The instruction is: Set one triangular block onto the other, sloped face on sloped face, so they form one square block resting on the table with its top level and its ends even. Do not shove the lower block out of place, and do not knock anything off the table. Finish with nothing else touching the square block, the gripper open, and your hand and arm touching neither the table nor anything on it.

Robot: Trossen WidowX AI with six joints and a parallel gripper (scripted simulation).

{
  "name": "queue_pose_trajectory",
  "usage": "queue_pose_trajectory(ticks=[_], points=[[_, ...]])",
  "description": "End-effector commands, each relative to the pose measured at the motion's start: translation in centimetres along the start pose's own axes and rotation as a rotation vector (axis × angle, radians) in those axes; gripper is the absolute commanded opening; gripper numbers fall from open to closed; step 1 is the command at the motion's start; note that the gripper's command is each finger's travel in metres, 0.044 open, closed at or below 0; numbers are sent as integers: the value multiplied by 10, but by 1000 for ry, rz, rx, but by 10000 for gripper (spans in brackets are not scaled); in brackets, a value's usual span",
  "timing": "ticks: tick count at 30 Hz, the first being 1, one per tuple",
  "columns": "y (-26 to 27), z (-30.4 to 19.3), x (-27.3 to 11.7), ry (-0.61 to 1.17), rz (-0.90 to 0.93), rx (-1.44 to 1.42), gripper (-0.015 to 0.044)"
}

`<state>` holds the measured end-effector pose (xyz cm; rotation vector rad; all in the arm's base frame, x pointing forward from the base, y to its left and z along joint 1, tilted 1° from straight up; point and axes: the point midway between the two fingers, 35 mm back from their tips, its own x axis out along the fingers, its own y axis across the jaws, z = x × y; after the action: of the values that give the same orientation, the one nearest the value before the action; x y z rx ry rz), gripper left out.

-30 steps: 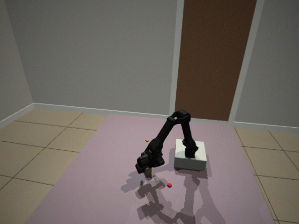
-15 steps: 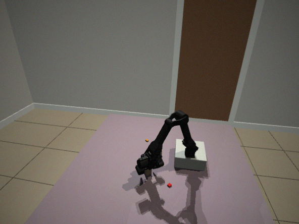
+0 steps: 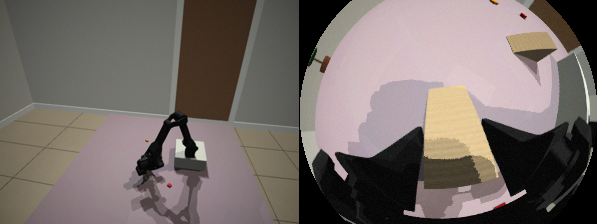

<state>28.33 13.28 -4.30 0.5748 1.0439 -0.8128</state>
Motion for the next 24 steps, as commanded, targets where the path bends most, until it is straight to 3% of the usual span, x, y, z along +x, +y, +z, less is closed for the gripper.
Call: queue_pose_trajectory(ticks=[1, 9, 13, 24], points=[[-1, 0, 1, -6, -3, -5, 178], [-1, 0, 1, -6, -3, -5, 105], [-1, 1, 1, -5, -2, -4, 0], [-1, 7, -3, 95, -5, -2, 0]])
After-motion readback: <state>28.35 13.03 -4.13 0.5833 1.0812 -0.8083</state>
